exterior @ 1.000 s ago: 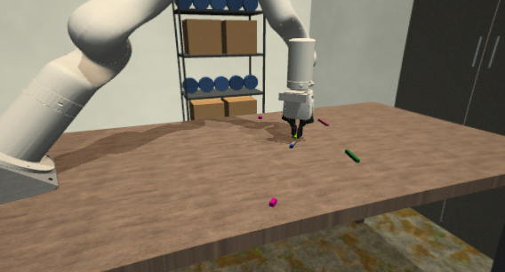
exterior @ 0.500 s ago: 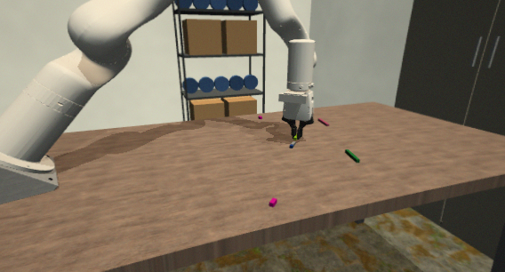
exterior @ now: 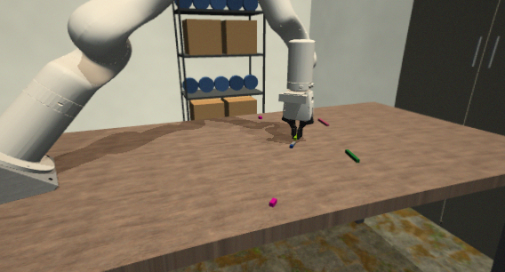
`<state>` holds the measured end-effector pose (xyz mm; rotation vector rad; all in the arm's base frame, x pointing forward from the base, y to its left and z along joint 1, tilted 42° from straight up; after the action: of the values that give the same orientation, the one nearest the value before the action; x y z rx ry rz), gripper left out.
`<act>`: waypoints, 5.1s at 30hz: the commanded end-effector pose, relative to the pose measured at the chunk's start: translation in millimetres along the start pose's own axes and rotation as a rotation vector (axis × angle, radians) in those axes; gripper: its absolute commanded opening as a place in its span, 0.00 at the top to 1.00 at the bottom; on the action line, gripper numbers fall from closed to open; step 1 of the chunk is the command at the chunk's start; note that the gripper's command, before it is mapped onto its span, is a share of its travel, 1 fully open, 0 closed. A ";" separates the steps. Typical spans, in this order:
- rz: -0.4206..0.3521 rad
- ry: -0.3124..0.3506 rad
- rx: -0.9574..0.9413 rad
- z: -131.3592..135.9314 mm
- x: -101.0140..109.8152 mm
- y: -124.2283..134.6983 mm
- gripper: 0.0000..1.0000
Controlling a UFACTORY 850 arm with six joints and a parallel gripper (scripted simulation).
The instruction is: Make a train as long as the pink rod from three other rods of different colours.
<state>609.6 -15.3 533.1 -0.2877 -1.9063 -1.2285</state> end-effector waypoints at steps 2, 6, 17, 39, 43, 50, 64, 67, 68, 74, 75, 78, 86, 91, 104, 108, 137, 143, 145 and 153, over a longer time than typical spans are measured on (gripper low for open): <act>-0.002 -0.001 0.000 -0.4 0.9 0.7 0.96; -0.002 -0.001 0.000 -0.4 0.9 0.7 0.96; -0.002 -0.001 0.001 -0.6 0.9 0.4 0.96; -0.002 -0.001 0.001 -1.0 0.9 -0.3 0.96; -0.002 -0.001 0.001 -1.0 0.9 -0.3 0.96; -0.002 -0.001 0.001 -1.0 0.7 -0.3 0.96; -0.002 -0.001 0.001 -1.0 -10.0 -0.3 0.96; -0.002 -0.001 0.001 -1.0 -10.6 -0.3 0.96; -0.002 -0.001 0.001 -1.0 -11.1 -0.3 0.96; -0.002 -0.001 0.001 -1.0 -11.9 -0.3 0.96; -0.002 -0.001 0.001 -1.0 -11.9 -0.3 0.96; -0.002 -0.001 0.001 -1.0 -11.9 -0.3 0.96; -0.002 -0.001 0.001 -1.0 -11.9 -0.3 0.96; -0.002 -0.001 0.001 -1.0 -11.9 -0.3 0.96; -0.002 -0.001 0.001 -1.0 -11.9 -0.3 0.96; -0.002 -0.001 0.001 -1.0 -11.9 -0.3 0.92; -0.002 -0.001 0.001 -1.0 -8.9 -0.3 0.76; -0.002 -0.001 0.001 -1.0 10.5 -0.3 0.76; -0.002 -0.001 0.001 -1.0 20.6 -0.3 0.76; -0.002 -0.001 0.001 -1.0 53.6 -0.4 0.76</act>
<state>582.4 -26.3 564.1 -0.2874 -1.9063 -1.2282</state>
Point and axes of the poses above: the point where the finger pads meet when closed, its own x axis back along the fingers, its own z axis across the jaws, y = z × x, the point moved 6 cm from there along x, back along the fingers, and after that the axes turned 14 degrees about -x, right-handed, at the moved point
